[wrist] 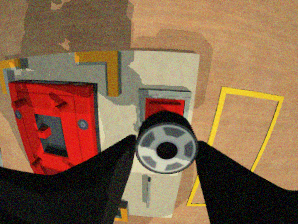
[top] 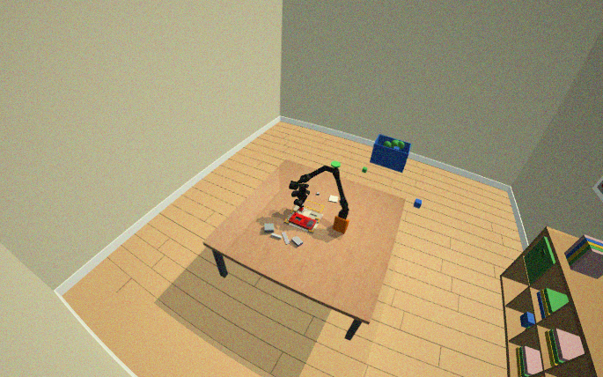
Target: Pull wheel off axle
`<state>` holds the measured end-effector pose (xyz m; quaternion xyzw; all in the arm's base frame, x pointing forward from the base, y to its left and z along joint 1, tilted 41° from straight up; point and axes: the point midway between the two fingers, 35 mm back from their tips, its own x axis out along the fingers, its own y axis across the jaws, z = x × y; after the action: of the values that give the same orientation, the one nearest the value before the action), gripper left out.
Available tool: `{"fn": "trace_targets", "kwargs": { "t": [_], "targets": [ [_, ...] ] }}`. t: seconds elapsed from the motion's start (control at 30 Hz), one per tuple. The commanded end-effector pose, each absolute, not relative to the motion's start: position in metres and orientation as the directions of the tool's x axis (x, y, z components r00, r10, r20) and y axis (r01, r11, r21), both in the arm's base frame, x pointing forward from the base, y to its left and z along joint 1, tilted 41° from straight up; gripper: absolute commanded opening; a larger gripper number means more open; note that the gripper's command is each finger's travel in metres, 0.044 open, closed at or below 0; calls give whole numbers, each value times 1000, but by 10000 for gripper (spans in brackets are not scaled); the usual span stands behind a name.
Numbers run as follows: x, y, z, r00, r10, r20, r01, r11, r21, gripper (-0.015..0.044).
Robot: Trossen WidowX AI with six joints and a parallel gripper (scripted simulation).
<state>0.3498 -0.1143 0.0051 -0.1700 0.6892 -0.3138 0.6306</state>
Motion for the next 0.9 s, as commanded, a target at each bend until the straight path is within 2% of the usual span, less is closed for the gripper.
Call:
{"fn": "trace_targets", "kwargs": {
  "t": [0.0,0.87],
  "targets": [
    [352,-109,10,-134,-631,-765,162,747,-645,0],
    [353,-104,16,-133,-631,-764,161,747,-645,0]
  ]
}}
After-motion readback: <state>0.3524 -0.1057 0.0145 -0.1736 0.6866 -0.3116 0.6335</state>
